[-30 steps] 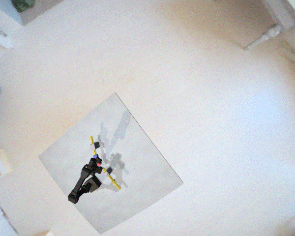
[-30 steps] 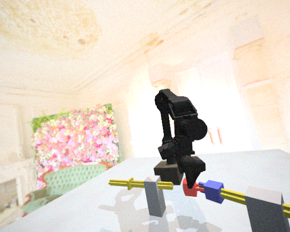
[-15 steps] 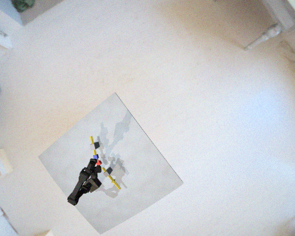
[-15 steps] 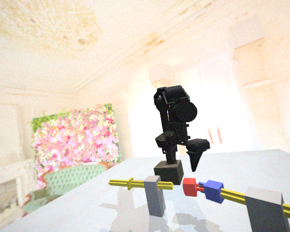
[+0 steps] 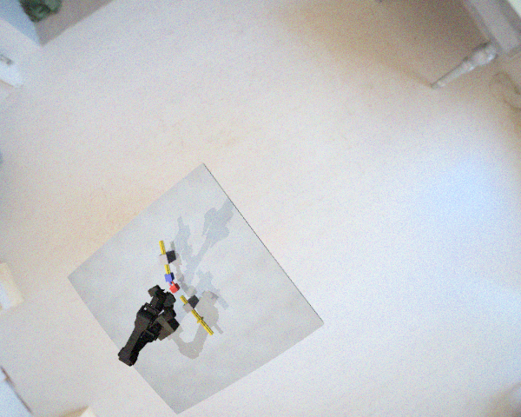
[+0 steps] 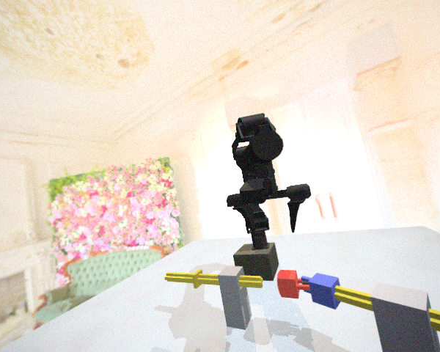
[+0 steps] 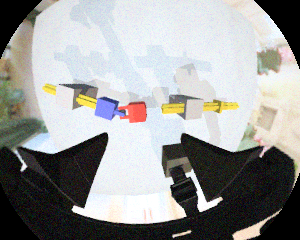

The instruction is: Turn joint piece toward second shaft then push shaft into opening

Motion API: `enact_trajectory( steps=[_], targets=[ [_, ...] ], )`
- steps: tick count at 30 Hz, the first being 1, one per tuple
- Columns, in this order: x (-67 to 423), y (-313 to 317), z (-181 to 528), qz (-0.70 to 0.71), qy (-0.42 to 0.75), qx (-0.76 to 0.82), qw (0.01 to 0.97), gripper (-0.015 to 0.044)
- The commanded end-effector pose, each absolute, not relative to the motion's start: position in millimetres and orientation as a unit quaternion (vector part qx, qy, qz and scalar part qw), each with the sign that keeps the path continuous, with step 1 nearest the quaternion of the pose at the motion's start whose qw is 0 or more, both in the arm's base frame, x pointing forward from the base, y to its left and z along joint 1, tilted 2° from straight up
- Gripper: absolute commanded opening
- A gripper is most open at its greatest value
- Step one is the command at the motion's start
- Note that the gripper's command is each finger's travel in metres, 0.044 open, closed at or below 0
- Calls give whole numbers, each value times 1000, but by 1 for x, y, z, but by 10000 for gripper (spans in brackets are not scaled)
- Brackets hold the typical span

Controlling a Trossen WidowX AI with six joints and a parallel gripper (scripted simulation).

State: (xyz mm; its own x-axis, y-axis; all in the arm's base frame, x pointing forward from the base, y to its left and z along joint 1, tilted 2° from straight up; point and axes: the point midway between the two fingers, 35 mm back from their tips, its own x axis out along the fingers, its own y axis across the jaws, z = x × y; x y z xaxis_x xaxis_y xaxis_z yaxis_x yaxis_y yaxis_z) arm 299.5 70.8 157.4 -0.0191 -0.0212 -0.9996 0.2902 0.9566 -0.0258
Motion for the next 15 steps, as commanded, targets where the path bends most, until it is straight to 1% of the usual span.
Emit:
enact_trajectory(
  steps=[1, 9, 15],
  targets=[
    [298, 70, 170, -68, 705, 66, 703, 440],
    [298, 69, 167, -76, 706, 71, 700, 440],
    [298, 58, 159, -119, 707, 150, 681, 440]
  ],
)
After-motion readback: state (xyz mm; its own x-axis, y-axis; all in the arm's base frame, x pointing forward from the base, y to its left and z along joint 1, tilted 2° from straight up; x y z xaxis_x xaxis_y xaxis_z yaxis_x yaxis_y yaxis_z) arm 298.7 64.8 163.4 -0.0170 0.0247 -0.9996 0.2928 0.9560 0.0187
